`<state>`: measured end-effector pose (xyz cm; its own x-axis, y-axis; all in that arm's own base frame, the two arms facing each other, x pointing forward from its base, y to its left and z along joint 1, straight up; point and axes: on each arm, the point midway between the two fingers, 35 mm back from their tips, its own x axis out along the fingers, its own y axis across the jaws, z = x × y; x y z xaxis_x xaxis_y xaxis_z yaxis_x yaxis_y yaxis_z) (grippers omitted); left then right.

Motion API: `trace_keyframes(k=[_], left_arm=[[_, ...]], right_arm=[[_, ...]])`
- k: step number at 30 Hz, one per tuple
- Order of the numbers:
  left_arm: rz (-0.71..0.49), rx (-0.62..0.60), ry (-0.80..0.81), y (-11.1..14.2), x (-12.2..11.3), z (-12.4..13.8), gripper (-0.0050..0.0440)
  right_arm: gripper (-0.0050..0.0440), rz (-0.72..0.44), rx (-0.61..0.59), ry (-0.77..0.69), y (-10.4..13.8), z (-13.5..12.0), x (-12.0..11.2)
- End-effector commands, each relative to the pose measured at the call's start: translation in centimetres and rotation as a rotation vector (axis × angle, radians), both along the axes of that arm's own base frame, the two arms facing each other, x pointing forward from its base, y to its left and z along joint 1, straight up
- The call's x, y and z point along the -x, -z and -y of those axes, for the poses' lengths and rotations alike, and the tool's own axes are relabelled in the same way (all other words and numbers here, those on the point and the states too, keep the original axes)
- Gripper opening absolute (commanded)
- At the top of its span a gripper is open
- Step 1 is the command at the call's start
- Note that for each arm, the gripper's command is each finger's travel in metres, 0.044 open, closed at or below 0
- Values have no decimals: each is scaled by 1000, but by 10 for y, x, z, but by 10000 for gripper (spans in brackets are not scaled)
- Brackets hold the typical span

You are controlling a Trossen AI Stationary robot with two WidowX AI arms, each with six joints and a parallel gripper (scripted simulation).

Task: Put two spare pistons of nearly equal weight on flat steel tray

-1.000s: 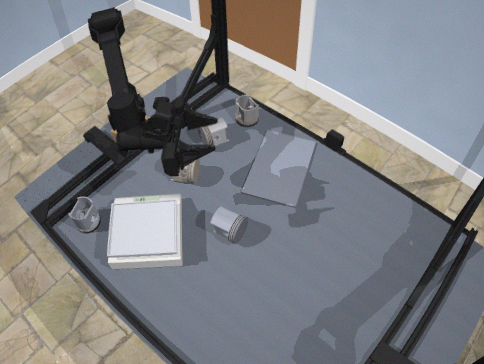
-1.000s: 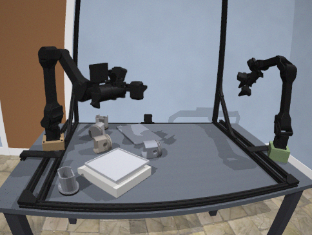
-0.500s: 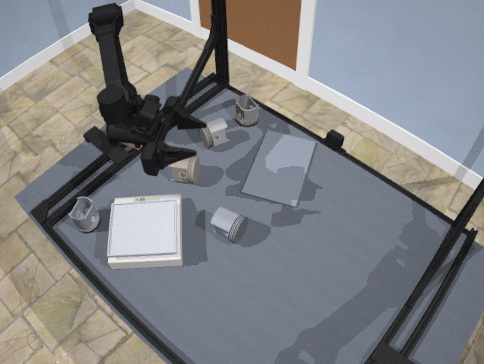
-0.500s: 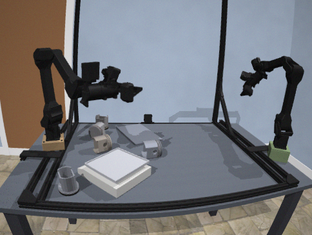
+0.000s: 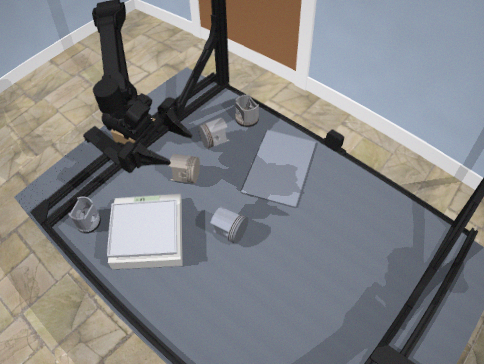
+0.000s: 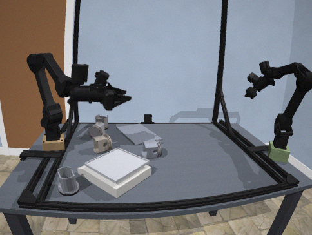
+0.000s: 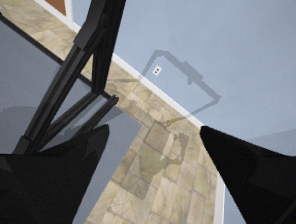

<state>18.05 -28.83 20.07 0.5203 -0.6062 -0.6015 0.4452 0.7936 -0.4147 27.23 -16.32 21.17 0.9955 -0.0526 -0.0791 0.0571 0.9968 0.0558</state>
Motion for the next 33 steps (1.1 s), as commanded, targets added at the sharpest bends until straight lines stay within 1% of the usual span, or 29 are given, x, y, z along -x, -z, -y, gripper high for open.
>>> trace_keyframes(k=[1, 2, 7, 9, 19, 24, 26, 27, 31, 33], left_arm=[[67, -7, 77, 8, 13, -14, 440], [86, -8, 96, 10, 17, -18, 440], [184, -13, 186, 21, 32, -34, 440], [184, -13, 186, 21, 32, -34, 440], [395, -25, 349, 51, 58, -61, 440], [514, -68, 318, 51, 37, -75, 440], [514, -68, 318, 51, 37, -75, 440], [523, -77, 294, 51, 33, -78, 440], [550, -108, 216, 51, 17, -90, 440], [548, -115, 191, 51, 10, -97, 440]], right_arm=[[378, -35, -15, 95, 13, 4, 16], [378, -44, -19, 120, 13, 4, 16], [378, -88, -35, 245, 27, 9, 36], [378, -88, -35, 245, 27, 9, 36], [378, -187, -51, 492, 54, 16, 77], [378, -227, -59, 619, 60, 27, 97], [378, -227, -59, 619, 60, 27, 97], [378, -241, -66, 640, 61, 31, 100], [378, -327, -106, 689, 64, 46, 98], [378, -373, -129, 706, 64, 46, 98]])
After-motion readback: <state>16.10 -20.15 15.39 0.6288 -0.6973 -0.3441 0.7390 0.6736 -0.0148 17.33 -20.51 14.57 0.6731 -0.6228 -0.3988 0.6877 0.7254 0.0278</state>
